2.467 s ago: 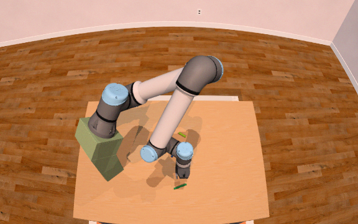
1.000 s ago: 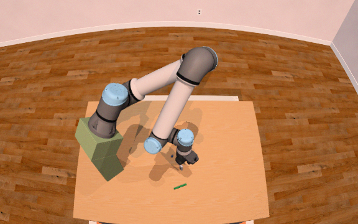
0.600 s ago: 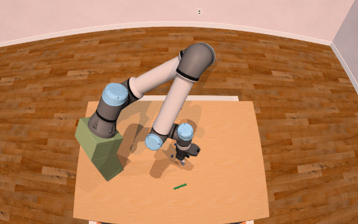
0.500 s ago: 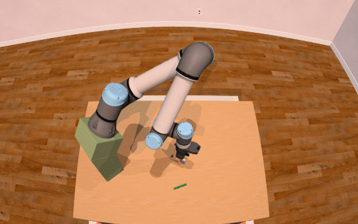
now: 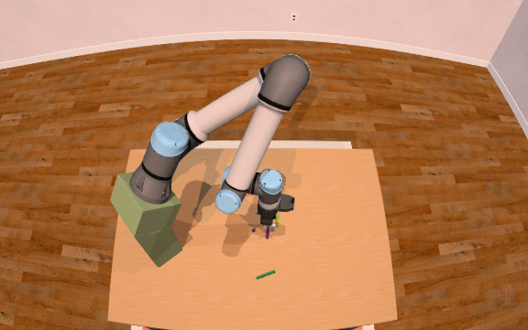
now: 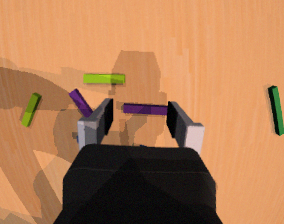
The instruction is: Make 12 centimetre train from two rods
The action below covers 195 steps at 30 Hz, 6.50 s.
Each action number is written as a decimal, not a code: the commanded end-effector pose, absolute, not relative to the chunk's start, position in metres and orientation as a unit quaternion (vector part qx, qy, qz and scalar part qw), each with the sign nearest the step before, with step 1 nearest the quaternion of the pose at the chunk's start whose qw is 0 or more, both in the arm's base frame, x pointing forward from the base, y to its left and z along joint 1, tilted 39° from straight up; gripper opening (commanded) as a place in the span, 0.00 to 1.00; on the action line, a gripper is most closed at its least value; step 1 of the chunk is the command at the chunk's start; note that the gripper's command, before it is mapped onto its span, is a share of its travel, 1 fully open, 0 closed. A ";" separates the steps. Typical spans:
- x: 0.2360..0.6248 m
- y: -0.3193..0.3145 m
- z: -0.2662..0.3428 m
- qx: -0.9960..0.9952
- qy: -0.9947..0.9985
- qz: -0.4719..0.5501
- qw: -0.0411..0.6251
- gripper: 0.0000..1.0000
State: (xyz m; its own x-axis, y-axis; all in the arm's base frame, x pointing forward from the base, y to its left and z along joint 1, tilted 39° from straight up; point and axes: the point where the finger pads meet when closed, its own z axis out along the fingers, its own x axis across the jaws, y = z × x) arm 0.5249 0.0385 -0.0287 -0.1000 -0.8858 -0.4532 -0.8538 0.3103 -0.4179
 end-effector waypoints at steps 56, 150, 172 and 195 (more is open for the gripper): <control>0.510 0.104 0.000 -0.779 0.532 -0.124 0.309 0.54; 0.539 0.120 -0.040 -0.779 0.532 -0.124 0.308 0.54; 0.539 0.121 -0.041 -0.779 0.531 -0.124 0.308 0.54; 0.548 0.126 -0.053 -0.779 0.531 -0.124 0.308 0.54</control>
